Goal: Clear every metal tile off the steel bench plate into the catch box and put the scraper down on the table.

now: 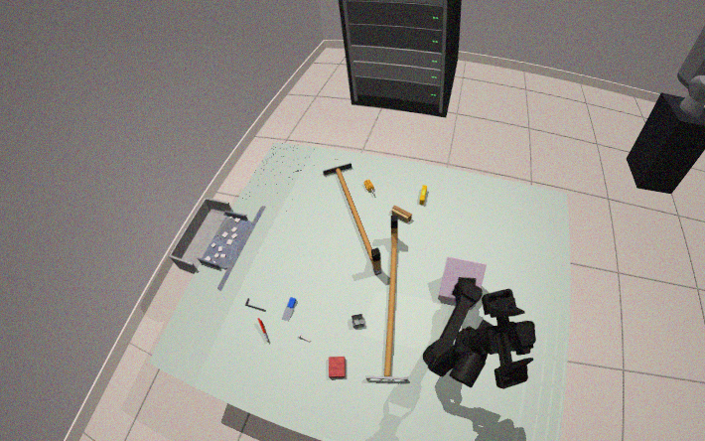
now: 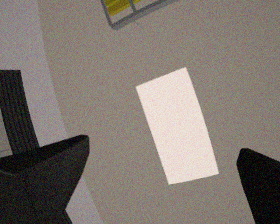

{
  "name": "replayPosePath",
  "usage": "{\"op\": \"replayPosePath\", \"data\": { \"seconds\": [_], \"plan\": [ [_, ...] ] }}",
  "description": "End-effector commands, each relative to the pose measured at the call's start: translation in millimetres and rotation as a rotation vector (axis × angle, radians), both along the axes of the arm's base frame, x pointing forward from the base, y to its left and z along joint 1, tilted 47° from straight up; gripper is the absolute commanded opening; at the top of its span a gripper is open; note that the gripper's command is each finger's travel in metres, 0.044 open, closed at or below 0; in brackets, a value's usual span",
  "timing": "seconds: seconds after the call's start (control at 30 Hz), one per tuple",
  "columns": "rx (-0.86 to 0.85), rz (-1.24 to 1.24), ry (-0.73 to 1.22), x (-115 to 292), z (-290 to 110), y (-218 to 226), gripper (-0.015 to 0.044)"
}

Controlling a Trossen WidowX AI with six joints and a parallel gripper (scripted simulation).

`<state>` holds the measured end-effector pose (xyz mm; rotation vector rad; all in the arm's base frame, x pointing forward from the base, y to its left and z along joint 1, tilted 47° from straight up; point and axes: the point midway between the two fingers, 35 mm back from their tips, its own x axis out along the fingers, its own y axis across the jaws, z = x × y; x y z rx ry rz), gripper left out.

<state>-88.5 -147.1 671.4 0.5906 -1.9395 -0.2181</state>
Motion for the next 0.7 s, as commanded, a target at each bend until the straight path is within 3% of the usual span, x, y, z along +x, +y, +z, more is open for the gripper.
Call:
{"op": "replayPosePath", "data": {
  "seconds": [0.0,0.67],
  "plan": [
    [0.0,0.0,0.0,-0.1,0.3,-0.2,0.0426],
    [0.0,0.0,0.002,-6.1,35.4,-28.4,0.044]
  ]
}}
